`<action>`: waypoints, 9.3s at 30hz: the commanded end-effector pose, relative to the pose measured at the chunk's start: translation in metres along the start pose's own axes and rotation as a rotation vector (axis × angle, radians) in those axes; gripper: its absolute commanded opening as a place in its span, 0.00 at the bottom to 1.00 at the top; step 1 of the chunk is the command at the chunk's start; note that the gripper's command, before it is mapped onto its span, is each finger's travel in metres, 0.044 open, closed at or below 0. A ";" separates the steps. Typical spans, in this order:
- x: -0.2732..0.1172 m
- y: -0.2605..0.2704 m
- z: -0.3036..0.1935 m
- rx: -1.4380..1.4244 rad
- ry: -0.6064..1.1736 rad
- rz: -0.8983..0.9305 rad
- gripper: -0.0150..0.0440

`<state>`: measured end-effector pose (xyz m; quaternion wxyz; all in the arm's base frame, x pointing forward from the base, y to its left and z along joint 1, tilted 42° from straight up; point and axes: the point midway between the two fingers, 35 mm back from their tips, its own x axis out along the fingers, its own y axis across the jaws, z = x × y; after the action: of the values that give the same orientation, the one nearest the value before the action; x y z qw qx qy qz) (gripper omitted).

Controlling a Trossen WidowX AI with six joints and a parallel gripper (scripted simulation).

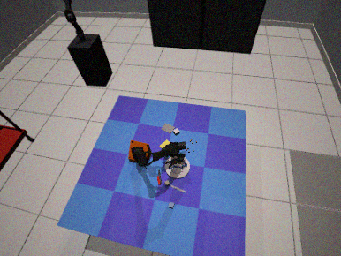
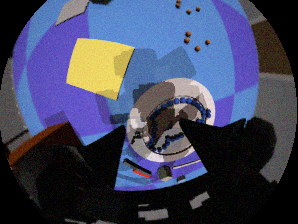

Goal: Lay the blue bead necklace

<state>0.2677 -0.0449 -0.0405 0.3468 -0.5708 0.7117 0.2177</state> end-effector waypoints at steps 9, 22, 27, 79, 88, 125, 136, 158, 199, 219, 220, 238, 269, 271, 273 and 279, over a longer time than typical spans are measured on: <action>-0.008 -0.004 -0.007 -0.053 -0.010 -0.011 0.46; -0.001 -0.005 -0.006 -0.047 -0.010 -0.014 0.46; 0.008 -0.005 -0.006 -0.050 -0.010 -0.013 0.46; 0.016 -0.005 -0.006 -0.046 -0.014 -0.012 0.25; 0.010 -0.003 -0.007 -0.053 -0.009 -0.011 0.25; 0.010 0.005 -0.006 -0.053 -0.009 -0.011 1.00; 0.010 0.005 -0.006 -0.053 -0.009 -0.011 1.00; -0.015 0.002 -0.017 -0.132 -0.010 -0.017 0.46; 0.016 0.002 -0.017 -0.135 -0.013 -0.013 0.25; 0.016 0.002 -0.017 -0.135 -0.013 -0.013 0.25; 0.016 0.002 -0.017 -0.135 -0.013 -0.013 0.25; 0.010 0.007 -0.018 -0.142 -0.008 -0.011 0.25; 0.011 0.011 -0.018 -0.142 -0.008 -0.011 0.97; 0.012 0.010 -0.018 -0.142 -0.008 -0.011 1.00; 0.010 0.010 -0.018 -0.142 -0.008 -0.011 1.00; 0.010 0.010 -0.018 -0.142 -0.008 -0.011 1.00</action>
<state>0.2523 -0.0626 -0.0374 0.3076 -0.5982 0.6894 0.2689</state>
